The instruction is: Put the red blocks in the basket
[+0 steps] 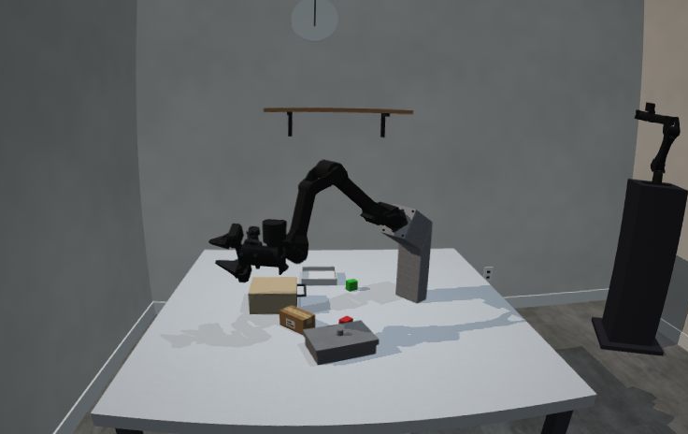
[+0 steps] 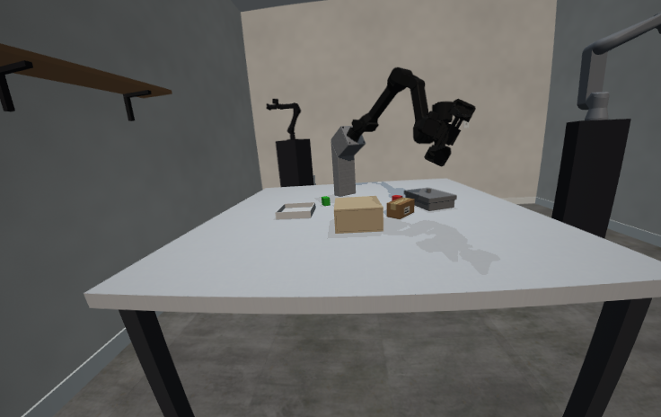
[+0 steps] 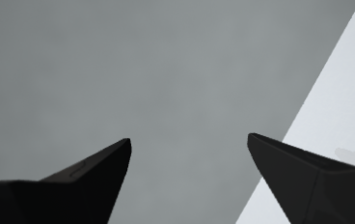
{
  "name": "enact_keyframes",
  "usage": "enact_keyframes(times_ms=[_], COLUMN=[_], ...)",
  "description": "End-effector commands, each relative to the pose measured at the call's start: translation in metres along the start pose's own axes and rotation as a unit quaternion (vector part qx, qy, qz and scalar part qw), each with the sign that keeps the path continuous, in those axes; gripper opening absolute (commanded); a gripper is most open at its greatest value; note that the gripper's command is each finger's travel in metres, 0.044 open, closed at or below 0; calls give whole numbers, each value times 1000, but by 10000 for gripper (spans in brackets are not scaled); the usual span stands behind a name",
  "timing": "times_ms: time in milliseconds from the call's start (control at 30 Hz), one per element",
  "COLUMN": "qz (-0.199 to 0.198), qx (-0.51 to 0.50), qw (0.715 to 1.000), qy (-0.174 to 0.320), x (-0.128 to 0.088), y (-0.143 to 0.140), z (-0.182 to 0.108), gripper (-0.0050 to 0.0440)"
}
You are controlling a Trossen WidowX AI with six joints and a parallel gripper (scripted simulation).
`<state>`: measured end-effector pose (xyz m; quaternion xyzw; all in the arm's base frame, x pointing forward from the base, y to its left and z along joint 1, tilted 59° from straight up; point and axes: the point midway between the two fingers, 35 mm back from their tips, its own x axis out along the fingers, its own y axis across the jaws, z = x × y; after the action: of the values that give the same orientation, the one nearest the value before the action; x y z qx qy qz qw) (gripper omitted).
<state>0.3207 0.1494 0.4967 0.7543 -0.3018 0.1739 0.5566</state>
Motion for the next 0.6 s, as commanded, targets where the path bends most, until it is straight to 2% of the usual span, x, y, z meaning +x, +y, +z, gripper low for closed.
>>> enact_keyframes(times_ms=[0, 533, 567], qz=[0, 0, -10], qx=[0, 0, -27], qw=[1000, 1000, 999], qy=[0, 0, 17], x=[0, 0, -7], y=[0, 0, -5], z=[0, 0, -5], gripper=[400, 400, 242])
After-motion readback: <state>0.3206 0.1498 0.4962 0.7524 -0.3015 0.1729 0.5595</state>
